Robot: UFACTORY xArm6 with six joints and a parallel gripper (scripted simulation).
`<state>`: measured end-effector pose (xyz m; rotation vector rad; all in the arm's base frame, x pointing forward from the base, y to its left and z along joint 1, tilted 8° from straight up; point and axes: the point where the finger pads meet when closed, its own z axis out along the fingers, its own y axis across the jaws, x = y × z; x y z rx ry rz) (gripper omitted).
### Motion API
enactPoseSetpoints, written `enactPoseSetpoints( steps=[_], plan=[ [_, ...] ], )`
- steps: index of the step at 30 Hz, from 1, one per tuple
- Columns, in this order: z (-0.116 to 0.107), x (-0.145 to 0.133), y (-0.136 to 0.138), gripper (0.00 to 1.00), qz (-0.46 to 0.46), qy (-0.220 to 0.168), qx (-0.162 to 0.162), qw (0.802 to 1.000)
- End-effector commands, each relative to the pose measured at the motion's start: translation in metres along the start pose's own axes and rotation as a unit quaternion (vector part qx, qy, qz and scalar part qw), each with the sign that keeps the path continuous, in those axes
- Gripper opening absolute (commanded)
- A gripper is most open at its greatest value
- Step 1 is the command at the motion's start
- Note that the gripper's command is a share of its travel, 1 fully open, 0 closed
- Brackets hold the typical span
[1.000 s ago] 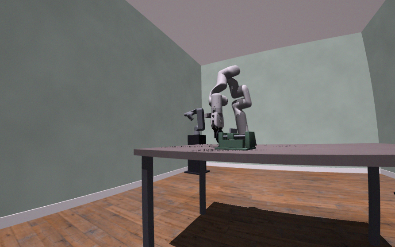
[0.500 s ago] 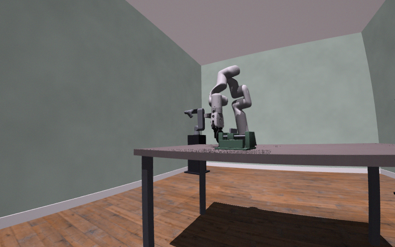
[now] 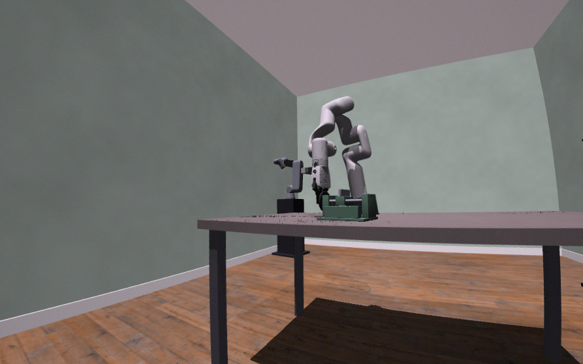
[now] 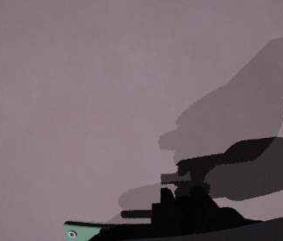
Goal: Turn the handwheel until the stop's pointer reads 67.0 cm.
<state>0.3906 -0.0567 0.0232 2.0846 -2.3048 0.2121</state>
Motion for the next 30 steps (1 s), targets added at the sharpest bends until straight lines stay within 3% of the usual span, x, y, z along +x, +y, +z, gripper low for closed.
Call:
enactPoseSetpoints(
  steps=[1,30],
  plan=[
    [-0.0002,0.0000,-0.0004,0.06,0.000,0.000,0.001,1.000],
    [0.0050,0.0000,0.0006,0.06,0.000,0.000,0.001,1.000]
  ],
)
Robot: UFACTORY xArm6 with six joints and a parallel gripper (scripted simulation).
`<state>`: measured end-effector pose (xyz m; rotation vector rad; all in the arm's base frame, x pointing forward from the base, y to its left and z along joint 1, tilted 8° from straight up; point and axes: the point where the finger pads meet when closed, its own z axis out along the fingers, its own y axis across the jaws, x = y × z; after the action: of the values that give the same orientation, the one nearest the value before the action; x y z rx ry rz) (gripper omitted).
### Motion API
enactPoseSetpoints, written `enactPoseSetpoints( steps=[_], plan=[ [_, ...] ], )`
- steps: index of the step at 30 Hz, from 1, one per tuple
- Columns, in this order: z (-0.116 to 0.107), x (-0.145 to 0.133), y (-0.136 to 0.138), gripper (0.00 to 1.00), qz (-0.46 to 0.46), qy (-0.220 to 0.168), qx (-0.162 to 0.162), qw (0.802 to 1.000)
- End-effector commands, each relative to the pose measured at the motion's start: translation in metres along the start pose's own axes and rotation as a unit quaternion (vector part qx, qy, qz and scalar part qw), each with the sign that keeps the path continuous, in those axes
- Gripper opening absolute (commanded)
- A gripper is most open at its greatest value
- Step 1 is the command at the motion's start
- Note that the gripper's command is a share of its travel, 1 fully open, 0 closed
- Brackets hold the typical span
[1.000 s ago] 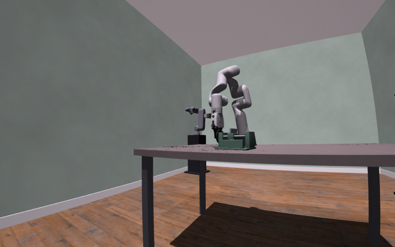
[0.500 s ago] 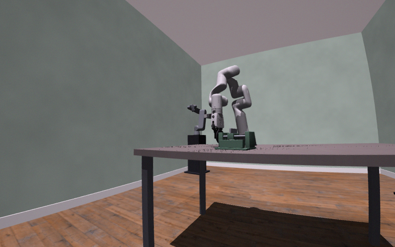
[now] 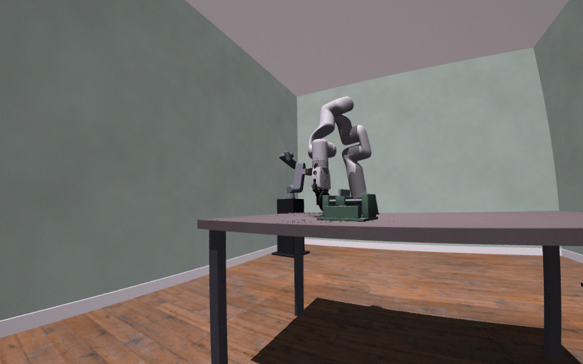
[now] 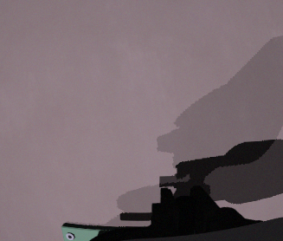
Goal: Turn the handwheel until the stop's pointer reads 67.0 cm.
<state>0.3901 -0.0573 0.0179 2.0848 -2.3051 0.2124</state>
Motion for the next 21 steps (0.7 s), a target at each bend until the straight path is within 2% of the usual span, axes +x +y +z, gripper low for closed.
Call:
enactPoseSetpoints(
  steps=[1,21],
  plan=[
    [-0.0001,0.0000,-0.0003,0.06,0.000,0.000,0.000,1.000],
    [0.0060,0.0000,-0.0004,0.06,0.000,0.000,0.000,1.000]
  ],
)
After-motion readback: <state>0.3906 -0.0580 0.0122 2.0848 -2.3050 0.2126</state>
